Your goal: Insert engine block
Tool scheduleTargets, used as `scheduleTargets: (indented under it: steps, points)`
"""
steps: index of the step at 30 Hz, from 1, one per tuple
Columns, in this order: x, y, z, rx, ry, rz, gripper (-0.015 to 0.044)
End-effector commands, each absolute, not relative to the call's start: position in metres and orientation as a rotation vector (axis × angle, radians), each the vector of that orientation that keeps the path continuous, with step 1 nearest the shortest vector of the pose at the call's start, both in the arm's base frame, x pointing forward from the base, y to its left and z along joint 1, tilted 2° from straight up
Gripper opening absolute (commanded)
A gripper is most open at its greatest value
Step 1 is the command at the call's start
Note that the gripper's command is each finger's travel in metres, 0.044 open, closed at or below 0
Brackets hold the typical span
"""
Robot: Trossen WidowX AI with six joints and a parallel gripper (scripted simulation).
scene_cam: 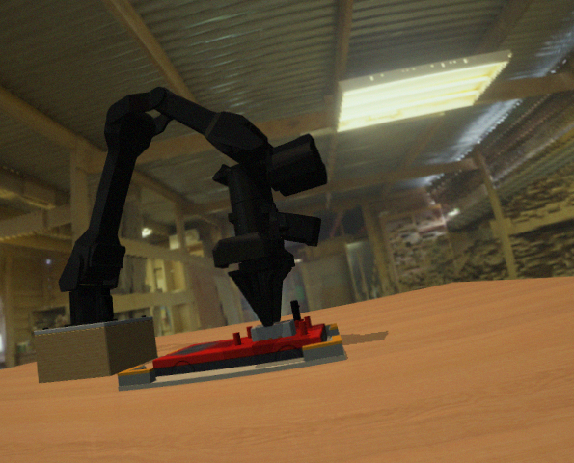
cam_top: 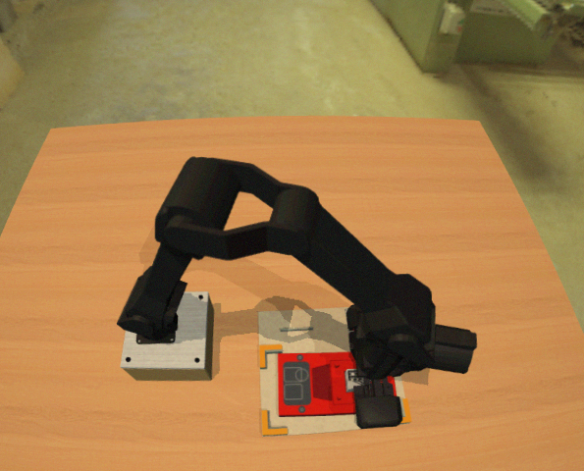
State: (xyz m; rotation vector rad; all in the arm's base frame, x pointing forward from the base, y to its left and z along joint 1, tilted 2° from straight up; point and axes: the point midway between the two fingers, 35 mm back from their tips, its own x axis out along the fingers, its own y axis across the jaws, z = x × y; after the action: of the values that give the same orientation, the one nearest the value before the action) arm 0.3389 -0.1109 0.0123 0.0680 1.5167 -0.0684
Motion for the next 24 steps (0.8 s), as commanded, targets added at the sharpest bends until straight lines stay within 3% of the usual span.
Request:
scheduleTargets:
  steps: [1,7,24]
  points:
    - [0.339,-0.111,0.012,0.068,1.517,-0.069,0.0290]
    - [0.339,-0.111,0.012,0.068,1.517,-0.069,0.0440]
    - [0.338,-0.111,0.026,0.068,1.515,-0.063,0.0440]
